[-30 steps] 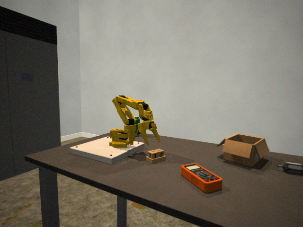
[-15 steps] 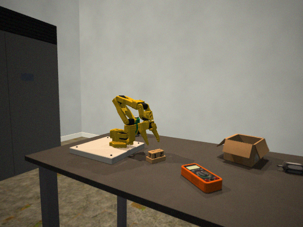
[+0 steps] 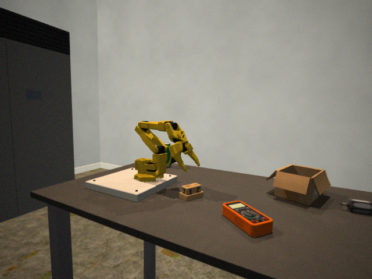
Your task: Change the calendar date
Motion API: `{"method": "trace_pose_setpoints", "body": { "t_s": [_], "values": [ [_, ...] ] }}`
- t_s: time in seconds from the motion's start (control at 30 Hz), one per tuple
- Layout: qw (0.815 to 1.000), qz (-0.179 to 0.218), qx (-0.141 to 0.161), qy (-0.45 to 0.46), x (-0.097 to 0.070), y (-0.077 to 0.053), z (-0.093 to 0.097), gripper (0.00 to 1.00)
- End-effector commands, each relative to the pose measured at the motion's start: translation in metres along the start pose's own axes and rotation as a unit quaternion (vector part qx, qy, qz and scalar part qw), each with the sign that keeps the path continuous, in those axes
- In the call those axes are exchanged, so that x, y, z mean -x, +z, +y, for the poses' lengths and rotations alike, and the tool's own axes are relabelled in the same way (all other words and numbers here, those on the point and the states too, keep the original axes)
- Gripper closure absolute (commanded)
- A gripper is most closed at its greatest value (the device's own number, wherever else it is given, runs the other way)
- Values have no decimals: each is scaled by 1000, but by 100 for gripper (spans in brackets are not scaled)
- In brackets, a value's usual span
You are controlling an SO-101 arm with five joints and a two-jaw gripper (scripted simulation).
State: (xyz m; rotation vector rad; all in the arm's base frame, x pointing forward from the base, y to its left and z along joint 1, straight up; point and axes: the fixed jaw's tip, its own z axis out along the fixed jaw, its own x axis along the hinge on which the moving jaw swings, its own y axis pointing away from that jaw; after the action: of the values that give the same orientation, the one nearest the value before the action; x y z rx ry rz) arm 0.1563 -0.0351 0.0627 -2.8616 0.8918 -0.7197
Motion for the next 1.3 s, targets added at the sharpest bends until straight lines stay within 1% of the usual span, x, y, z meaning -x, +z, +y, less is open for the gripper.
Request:
{"method": "trace_pose_setpoints", "body": {
  "t_s": [0.0,0.17,0.23,0.33,0.63,0.8,1.0,1.07,1.27],
  "values": [
    [999,32,-12,2,-5,-7,0,67],
    [995,90,-38,2,-16,-20,-5,66],
    [993,105,-45,2,-18,-23,-7,65],
    [992,116,-50,2,-20,-26,-7,65],
    [992,117,-51,3,-21,-26,-8,65],
    [992,114,-51,20,-21,-27,-7,65],
    [991,104,-50,74,-21,-28,-6,65],
    [991,104,-50,74,-21,-28,-6,65],
    [981,87,-46,166,-22,-29,-5,65]
  ]
}}
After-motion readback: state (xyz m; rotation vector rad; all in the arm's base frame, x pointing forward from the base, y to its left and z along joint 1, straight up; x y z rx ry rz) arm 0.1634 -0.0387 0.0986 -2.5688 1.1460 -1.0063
